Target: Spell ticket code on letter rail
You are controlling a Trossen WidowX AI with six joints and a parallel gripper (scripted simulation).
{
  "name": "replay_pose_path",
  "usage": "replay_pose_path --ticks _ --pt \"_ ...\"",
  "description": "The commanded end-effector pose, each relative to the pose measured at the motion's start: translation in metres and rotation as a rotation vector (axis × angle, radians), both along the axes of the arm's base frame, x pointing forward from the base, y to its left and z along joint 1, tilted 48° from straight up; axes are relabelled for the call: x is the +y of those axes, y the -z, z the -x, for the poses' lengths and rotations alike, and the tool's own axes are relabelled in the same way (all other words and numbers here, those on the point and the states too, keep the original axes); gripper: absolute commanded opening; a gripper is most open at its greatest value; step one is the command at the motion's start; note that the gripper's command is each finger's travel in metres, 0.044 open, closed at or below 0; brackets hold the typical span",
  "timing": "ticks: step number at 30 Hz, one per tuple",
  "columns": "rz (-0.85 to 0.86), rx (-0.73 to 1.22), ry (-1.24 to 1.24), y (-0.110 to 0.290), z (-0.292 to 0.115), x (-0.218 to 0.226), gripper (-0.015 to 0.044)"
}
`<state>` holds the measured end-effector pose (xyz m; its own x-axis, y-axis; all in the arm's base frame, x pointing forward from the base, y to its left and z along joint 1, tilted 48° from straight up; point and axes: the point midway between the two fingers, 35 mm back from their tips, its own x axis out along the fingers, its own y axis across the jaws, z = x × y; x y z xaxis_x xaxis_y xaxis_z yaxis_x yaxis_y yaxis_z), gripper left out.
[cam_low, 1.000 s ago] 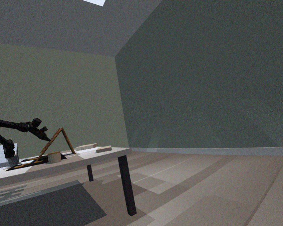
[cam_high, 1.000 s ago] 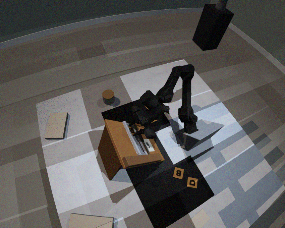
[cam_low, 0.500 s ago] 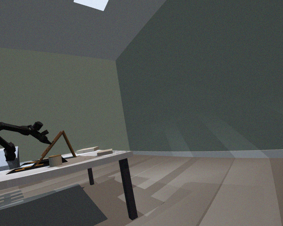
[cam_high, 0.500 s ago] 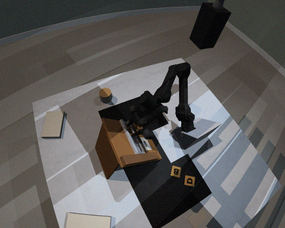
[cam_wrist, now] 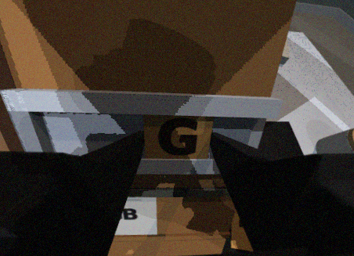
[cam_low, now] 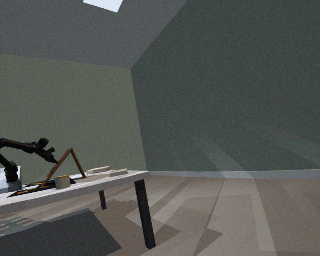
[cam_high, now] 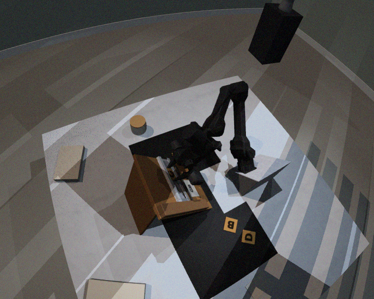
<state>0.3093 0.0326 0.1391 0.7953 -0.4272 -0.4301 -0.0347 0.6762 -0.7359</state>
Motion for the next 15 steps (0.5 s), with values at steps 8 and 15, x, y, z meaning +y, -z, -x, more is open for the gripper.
replay_pose_path --ticks 8,15 --pt "0.0 -0.001 0.006 0.0065 0.0005 0.0046 0.0" --pt "0.0 -0.001 0.006 0.0099 0.0006 0.0078 0.0"
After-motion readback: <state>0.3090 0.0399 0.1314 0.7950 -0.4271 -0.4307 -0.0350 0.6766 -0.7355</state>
